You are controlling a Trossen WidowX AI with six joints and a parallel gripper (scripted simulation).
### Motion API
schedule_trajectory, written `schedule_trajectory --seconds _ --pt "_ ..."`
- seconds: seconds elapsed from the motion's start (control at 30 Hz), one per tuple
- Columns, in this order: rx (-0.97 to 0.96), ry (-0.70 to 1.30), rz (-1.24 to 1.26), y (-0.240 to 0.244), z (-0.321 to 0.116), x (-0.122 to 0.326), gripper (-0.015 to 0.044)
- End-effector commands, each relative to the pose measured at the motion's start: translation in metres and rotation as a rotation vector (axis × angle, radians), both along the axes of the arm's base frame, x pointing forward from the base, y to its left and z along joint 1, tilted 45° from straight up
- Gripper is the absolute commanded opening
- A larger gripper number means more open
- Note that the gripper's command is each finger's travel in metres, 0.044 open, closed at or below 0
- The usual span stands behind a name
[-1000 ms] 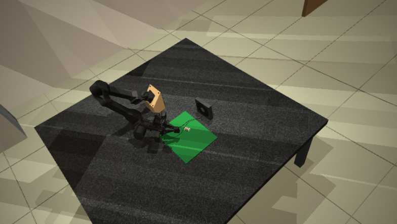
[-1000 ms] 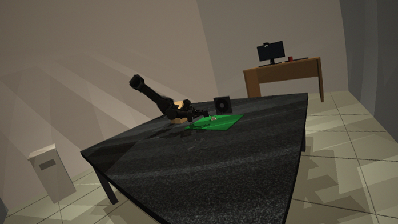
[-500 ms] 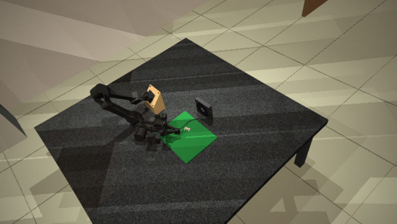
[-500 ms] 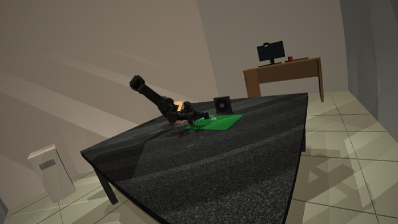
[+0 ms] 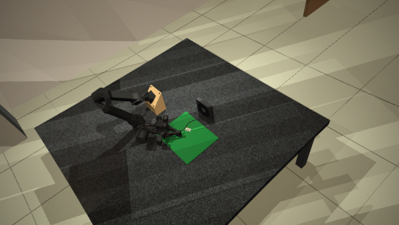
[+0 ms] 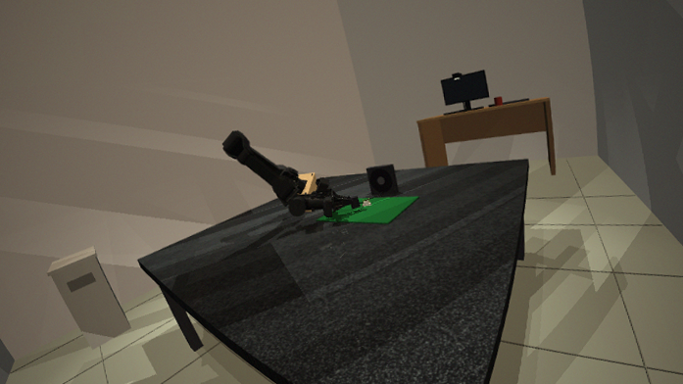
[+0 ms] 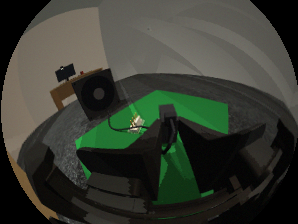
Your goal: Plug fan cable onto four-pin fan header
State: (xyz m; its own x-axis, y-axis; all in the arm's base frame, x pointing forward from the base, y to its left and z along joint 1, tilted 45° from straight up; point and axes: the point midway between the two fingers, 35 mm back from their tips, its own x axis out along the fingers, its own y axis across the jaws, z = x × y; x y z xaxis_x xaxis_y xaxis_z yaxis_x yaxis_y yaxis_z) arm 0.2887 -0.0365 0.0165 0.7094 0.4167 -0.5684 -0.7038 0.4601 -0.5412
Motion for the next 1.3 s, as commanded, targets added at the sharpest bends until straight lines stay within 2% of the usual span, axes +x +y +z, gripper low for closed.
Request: schedule_trajectory --seconds 0.0,1.27 --pt "0.000 -0.006 0.006 -0.002 -0.002 0.001 0.0000" --pt "0.000 0.002 0.000 -0.010 -0.011 0.001 0.0000"
